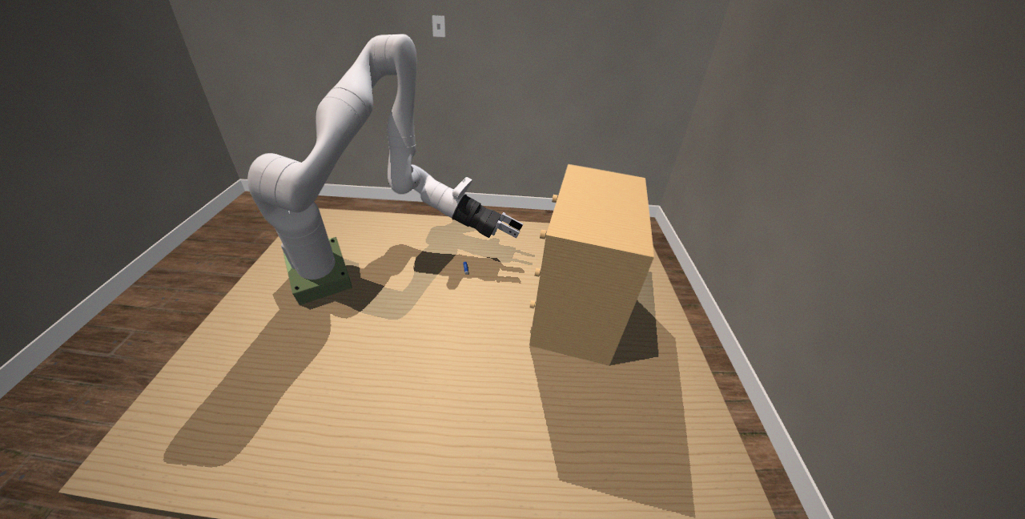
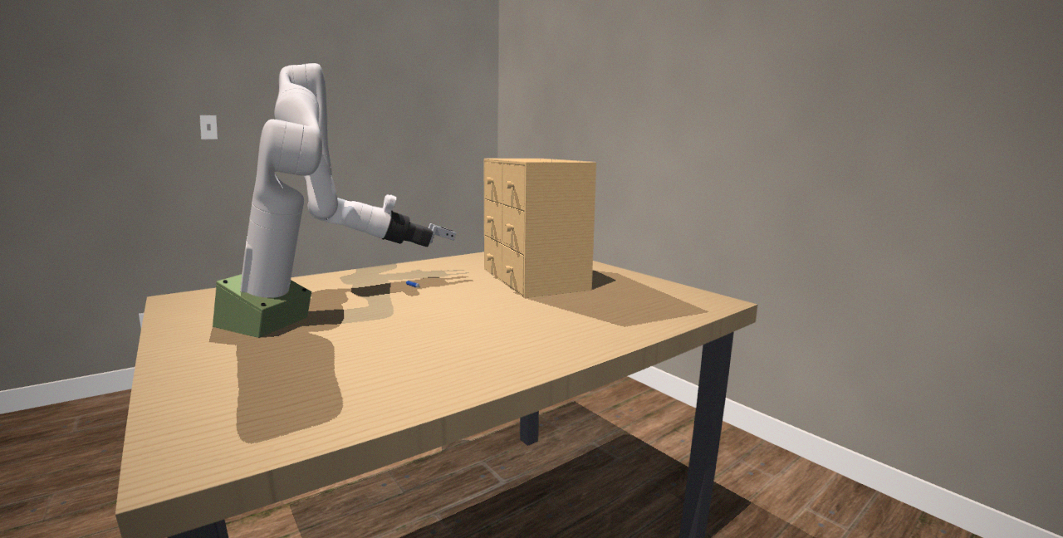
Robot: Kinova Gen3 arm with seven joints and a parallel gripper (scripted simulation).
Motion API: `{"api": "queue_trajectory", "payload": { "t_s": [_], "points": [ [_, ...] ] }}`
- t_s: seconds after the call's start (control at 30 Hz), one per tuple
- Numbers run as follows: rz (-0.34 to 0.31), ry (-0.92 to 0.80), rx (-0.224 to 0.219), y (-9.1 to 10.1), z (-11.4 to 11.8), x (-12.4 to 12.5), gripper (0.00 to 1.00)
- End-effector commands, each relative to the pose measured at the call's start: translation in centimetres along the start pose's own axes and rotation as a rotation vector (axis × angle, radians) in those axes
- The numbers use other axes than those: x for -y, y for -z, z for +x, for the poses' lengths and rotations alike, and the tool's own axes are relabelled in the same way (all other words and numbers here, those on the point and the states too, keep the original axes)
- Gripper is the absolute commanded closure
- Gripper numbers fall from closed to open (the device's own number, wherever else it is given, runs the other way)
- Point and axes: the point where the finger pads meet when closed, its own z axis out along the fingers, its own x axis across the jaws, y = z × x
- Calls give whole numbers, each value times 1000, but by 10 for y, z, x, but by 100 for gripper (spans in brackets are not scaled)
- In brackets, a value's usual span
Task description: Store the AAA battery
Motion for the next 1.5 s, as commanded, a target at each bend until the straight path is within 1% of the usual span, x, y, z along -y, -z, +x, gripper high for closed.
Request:
{"api": "queue_trajectory", "payload": {
  "t_s": [0.0, 0.7, 1.47],
  "points": [
    [1, -10, 7, 2, -8, 3, 33],
    [1, -10, 7, 10, -31, 8, 33],
    [1, -10, 7, 13, -41, 10, 33]
  ]
}}
